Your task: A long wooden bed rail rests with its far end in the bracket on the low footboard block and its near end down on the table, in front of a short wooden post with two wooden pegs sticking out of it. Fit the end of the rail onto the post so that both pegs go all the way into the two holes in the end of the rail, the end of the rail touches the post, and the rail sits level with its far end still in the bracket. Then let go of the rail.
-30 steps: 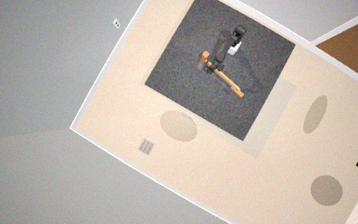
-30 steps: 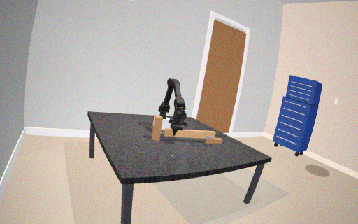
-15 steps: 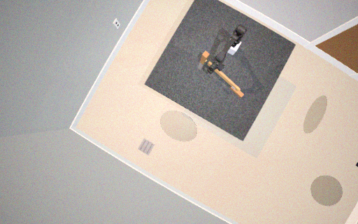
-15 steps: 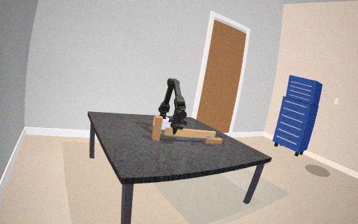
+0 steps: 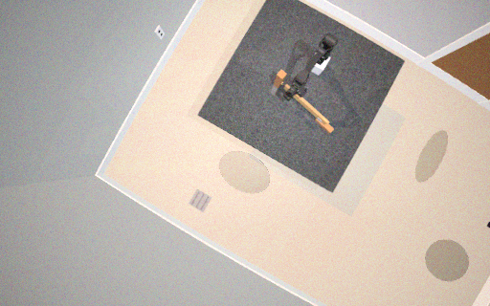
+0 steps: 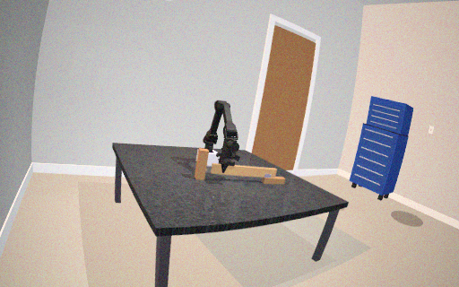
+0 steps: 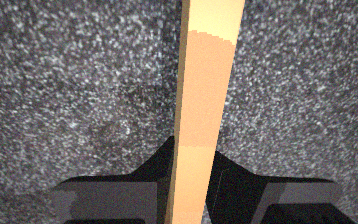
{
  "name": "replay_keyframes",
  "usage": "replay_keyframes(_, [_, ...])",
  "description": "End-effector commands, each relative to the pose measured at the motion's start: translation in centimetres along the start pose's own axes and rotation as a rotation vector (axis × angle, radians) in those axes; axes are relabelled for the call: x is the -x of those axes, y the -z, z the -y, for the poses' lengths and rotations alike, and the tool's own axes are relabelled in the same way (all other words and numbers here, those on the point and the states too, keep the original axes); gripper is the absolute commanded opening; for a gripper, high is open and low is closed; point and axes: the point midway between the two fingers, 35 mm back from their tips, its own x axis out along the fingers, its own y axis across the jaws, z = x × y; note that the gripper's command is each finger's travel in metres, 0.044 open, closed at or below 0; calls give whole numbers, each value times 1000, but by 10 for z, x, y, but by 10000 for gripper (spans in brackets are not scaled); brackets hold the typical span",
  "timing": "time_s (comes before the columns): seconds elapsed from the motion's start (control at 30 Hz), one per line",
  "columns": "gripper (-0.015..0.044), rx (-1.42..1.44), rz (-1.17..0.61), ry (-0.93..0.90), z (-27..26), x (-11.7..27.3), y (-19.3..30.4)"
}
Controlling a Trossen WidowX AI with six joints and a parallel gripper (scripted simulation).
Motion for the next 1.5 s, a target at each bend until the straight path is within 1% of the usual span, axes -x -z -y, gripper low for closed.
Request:
replay_keyframes(0.0, [0,-1,2,6,1,0,0])
replay_keyframes(1.47, [0,-1,2,6,-1,4,0])
